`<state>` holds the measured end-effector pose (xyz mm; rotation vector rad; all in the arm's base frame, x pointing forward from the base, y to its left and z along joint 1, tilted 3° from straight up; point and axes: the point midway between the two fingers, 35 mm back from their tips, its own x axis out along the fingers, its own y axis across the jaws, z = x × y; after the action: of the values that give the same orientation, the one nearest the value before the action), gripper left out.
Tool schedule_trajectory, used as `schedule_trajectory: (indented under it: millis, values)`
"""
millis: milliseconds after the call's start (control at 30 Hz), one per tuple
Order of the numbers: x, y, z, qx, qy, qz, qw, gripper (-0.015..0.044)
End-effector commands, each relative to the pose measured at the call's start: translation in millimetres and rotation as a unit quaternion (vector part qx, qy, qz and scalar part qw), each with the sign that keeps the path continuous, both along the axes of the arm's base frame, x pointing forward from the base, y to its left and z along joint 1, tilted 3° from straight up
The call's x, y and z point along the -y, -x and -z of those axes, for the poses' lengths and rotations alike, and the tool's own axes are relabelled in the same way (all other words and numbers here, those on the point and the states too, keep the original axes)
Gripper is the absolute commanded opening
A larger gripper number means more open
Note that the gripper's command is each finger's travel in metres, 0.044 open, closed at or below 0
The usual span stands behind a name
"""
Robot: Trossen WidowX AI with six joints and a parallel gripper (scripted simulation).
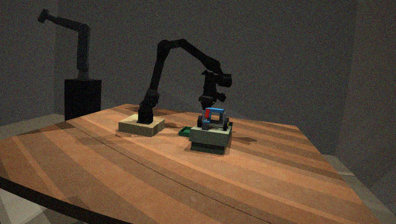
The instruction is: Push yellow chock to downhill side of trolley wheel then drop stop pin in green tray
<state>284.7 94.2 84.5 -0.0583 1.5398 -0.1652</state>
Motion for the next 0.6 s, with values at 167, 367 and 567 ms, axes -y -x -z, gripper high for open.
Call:
schedule_trajectory:
  millis: [167, 367, 567]
  values:
    - [0, 0, 0, 0.000, 0.000, 0.001, 1.000, 0.0157]
    - [-1, 0, -6, 0.000, 0.001, 0.001, 1.000, 0.0190]
    - [-5, 2, -28, -0.001, 0.003, 0.001, 1.000, 0.0190]
